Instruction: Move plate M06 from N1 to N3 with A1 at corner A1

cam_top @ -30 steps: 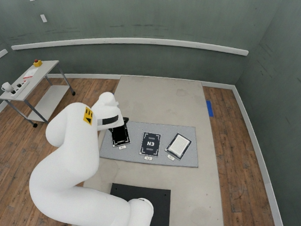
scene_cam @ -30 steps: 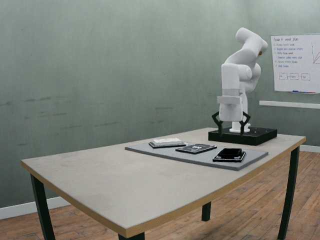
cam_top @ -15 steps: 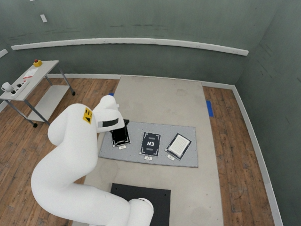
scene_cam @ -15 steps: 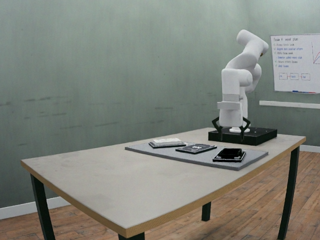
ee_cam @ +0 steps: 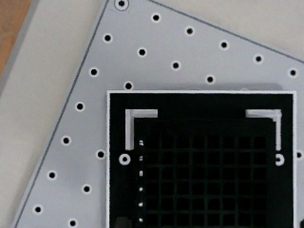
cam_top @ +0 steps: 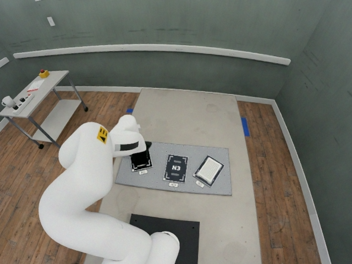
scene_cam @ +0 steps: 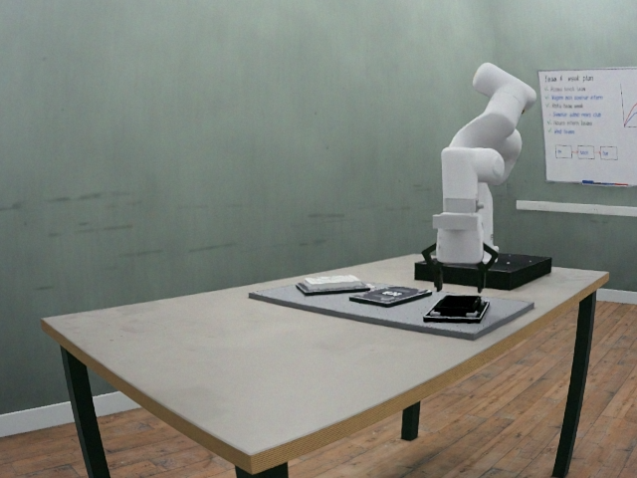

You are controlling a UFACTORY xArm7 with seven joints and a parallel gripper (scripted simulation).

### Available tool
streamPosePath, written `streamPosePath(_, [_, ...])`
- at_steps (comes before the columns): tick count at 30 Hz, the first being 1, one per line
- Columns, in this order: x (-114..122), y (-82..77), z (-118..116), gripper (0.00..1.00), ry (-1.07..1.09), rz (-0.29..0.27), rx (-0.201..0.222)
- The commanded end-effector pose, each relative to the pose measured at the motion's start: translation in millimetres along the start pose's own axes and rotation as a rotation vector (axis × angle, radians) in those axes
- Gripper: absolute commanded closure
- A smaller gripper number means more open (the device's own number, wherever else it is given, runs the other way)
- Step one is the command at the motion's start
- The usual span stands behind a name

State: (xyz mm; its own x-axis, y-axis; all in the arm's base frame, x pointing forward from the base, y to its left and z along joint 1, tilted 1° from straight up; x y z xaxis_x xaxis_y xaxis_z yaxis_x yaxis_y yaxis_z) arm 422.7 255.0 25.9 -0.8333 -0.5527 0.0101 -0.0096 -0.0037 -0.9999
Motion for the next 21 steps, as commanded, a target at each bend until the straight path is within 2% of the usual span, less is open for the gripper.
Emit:
streamPosePath(1, [-1.7,5.5,0.3,0.0,0.0,0.004,0.0])
streamPosePath(21, [-1.7,9.5,0.3,0.0,0.0,0.004,0.0])
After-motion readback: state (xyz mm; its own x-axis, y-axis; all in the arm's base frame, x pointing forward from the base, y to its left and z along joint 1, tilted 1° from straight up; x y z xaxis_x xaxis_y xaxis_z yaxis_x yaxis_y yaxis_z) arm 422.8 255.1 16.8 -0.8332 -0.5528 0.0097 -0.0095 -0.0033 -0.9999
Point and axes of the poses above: the point where the finger pads meet when closed, its own y axis out along the fingers, its own z axis across the jaws, x = y × z, the point moved 1 cm from there along -y, back along the fingers, and after that the axes turned 6 degrees about -y, right-handed, at the moved point
